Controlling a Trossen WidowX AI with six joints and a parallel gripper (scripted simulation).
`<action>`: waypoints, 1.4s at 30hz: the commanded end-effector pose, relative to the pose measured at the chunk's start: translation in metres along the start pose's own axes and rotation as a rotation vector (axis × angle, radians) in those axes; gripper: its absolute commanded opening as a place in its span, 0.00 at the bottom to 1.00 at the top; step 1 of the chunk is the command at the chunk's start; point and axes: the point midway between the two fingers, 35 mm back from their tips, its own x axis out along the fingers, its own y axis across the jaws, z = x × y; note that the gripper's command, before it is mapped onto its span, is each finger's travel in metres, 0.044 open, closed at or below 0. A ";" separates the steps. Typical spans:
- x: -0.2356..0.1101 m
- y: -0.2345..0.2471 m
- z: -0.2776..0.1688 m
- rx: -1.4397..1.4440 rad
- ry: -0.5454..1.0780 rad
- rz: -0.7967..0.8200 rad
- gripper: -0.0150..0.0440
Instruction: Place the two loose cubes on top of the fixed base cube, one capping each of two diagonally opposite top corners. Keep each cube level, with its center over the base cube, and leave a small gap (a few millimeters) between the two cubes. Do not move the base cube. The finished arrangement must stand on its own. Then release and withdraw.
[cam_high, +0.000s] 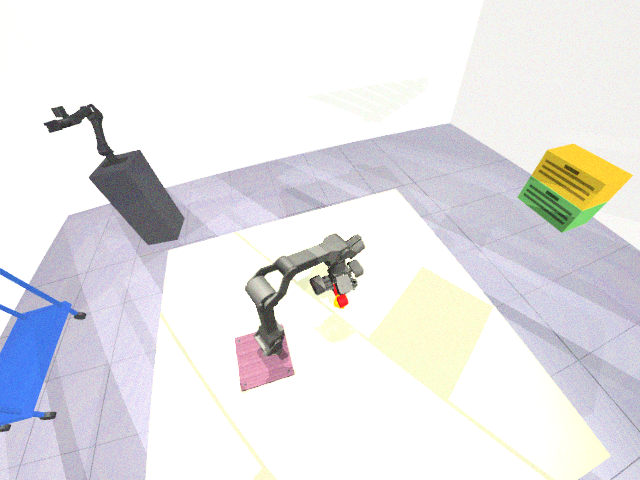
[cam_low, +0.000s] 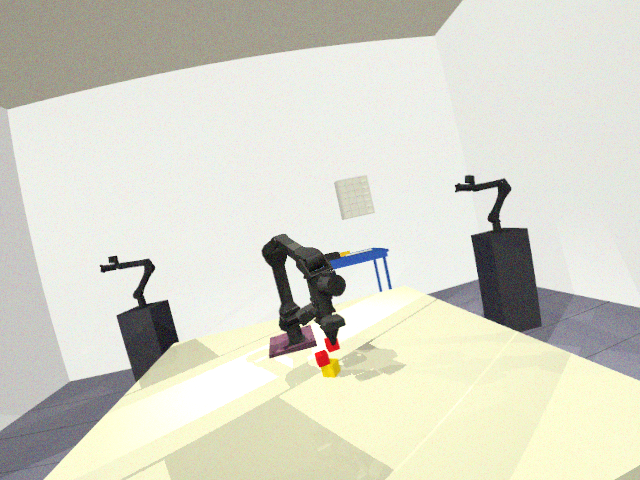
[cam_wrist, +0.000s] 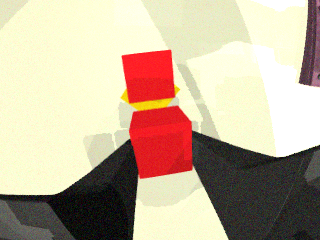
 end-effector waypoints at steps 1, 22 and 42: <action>0.001 0.000 0.000 0.008 0.004 -0.002 0.43; 0.030 0.001 -0.001 -0.028 -0.016 0.002 0.43; 0.031 0.001 -0.001 -0.032 -0.016 0.002 0.43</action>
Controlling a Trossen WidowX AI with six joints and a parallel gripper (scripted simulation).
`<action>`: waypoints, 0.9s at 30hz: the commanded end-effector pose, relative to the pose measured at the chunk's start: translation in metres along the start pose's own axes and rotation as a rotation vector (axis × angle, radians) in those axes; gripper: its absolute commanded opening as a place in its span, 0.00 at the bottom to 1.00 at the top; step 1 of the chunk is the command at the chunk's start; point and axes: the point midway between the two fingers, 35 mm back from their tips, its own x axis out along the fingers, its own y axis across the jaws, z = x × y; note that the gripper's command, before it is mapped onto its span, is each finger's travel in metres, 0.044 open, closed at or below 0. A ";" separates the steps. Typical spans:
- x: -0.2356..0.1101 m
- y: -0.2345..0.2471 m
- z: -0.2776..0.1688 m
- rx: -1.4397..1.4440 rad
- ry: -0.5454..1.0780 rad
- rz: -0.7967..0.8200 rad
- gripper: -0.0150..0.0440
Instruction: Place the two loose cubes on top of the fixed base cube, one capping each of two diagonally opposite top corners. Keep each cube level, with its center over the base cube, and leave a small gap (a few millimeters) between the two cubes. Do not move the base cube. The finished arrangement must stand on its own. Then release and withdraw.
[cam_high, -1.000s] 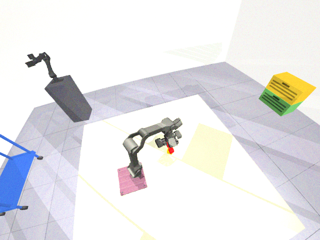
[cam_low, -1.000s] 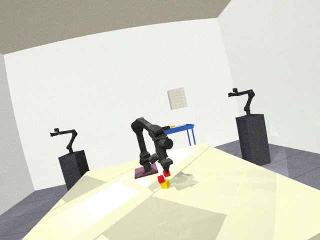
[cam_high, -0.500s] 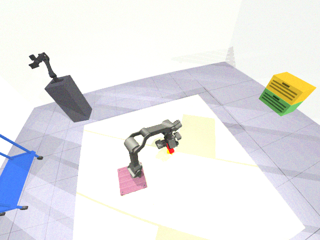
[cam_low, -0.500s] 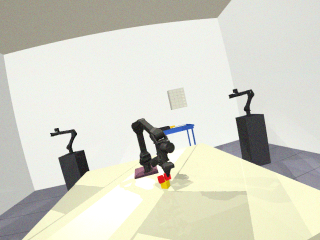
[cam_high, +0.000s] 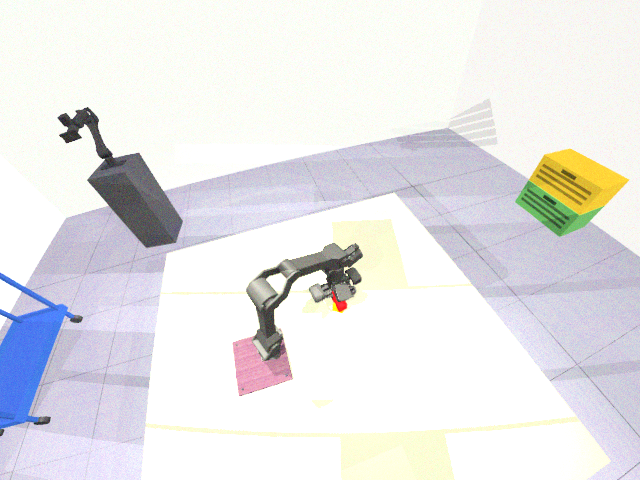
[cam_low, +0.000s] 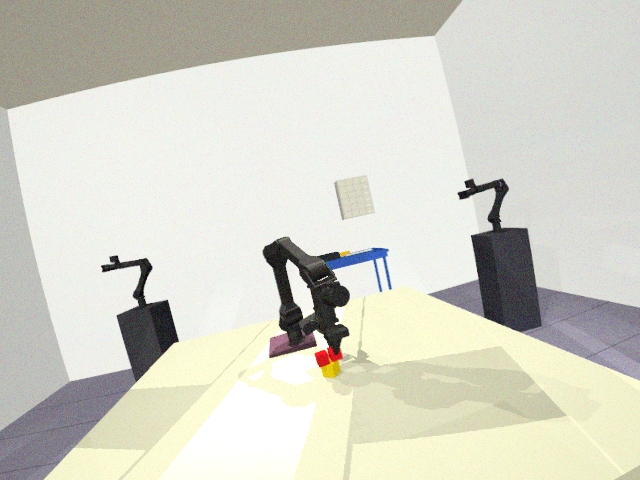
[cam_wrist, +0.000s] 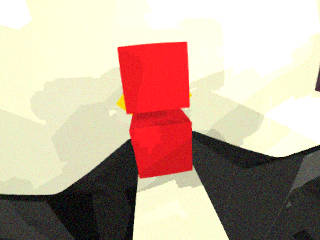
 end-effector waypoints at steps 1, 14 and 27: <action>0.001 0.000 0.000 -0.007 -0.004 0.001 0.43; -0.008 0.000 0.000 -0.001 0.000 0.000 0.60; -0.030 0.000 0.000 0.000 0.000 0.000 0.60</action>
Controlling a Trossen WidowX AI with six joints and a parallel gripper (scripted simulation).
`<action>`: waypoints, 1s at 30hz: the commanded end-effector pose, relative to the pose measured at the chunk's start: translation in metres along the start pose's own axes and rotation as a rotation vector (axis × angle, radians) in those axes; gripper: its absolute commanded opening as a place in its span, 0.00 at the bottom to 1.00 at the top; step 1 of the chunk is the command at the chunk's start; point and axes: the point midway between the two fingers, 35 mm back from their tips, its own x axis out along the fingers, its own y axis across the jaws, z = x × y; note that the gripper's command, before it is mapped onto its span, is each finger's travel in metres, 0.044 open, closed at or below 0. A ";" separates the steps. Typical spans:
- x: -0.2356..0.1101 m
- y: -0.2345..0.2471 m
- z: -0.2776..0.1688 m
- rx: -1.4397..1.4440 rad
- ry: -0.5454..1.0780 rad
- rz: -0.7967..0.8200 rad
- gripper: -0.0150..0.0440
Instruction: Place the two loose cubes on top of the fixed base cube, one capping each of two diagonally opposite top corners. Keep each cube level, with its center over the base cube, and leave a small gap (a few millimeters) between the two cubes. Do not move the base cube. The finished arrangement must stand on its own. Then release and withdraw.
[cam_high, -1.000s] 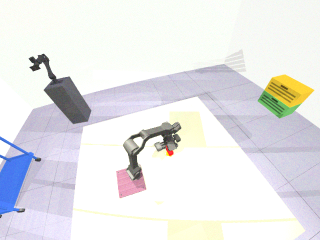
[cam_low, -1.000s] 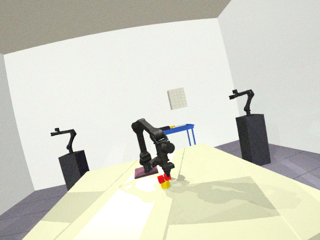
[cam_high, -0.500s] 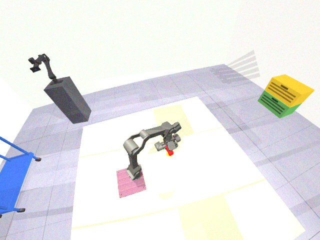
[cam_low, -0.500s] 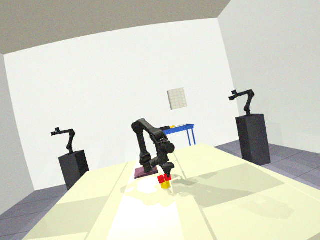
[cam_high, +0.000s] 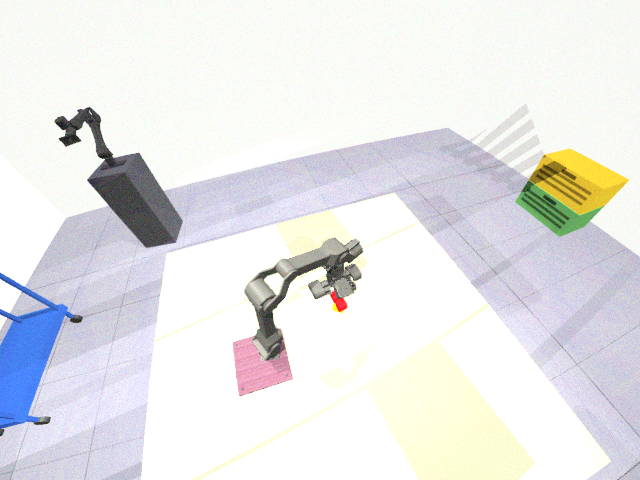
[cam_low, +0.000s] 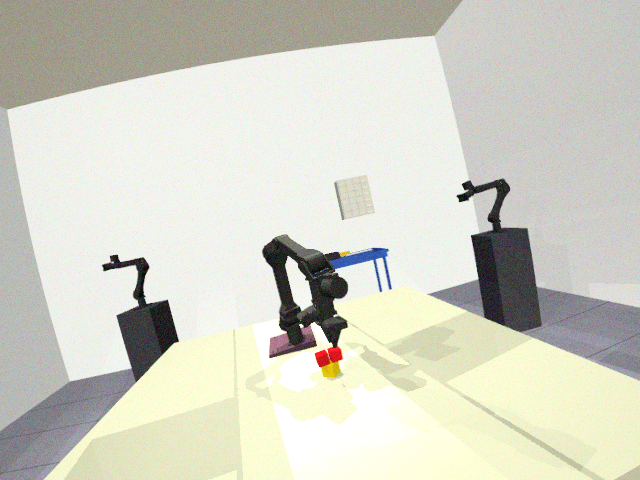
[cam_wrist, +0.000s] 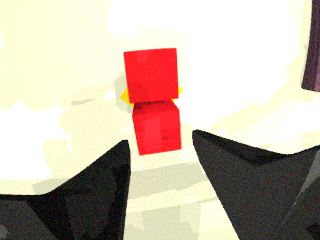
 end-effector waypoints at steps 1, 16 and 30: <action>-0.008 0.000 0.000 0.006 0.002 0.005 0.60; -0.034 0.000 0.000 0.006 0.002 0.005 0.60; -0.040 -0.017 -0.065 0.000 0.008 0.003 0.93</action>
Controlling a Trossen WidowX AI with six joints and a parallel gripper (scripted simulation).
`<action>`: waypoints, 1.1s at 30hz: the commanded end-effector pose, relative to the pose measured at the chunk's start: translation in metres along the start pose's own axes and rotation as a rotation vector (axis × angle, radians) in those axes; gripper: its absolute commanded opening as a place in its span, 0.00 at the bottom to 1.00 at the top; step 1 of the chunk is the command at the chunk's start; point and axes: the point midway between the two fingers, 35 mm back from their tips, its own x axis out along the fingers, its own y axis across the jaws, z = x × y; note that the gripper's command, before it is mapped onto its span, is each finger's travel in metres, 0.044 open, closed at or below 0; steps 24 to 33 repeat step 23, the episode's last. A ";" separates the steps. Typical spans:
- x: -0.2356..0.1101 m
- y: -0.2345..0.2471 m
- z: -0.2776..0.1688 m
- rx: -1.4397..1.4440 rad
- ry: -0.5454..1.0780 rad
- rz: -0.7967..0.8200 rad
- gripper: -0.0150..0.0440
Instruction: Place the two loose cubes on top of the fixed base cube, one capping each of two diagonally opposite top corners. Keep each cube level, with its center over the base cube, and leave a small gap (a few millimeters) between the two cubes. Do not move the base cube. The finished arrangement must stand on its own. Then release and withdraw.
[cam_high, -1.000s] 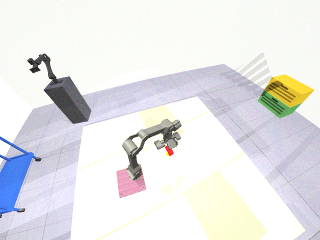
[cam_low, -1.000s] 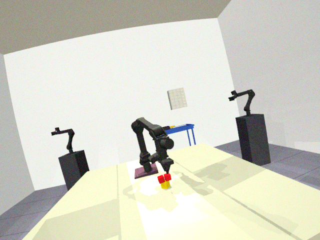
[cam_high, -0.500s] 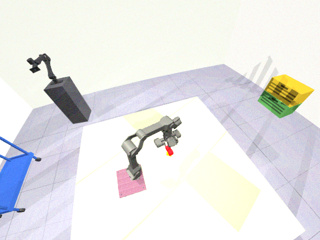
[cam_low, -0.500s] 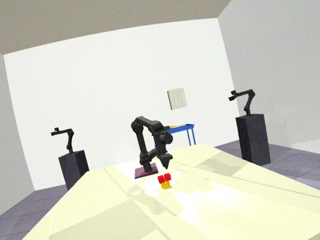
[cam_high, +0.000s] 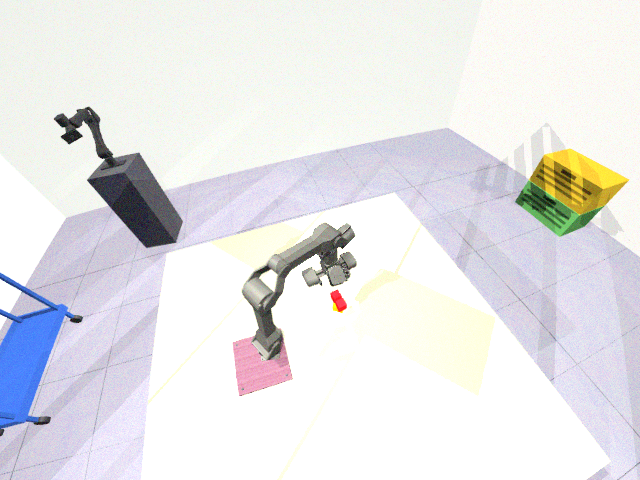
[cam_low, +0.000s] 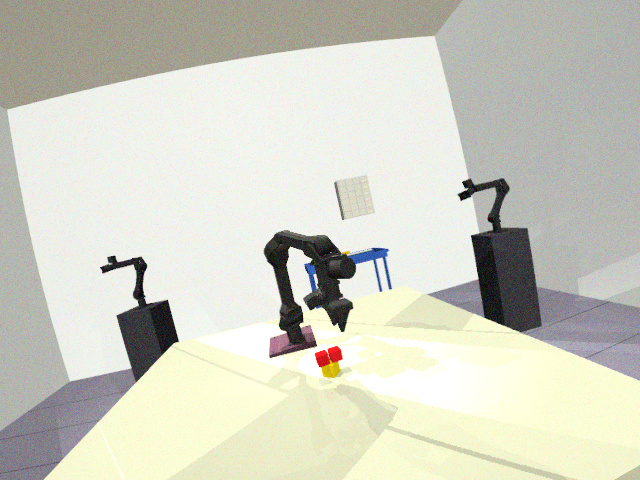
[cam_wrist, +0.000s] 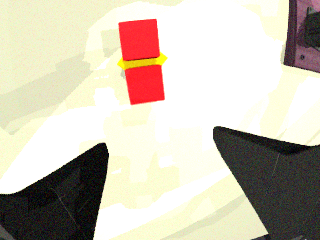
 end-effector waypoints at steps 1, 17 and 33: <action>0.000 -0.018 -0.049 -0.019 0.003 -0.008 0.93; 0.000 -0.028 -0.069 -0.019 0.004 -0.009 0.93; 0.000 -0.028 -0.069 -0.019 0.004 -0.009 0.93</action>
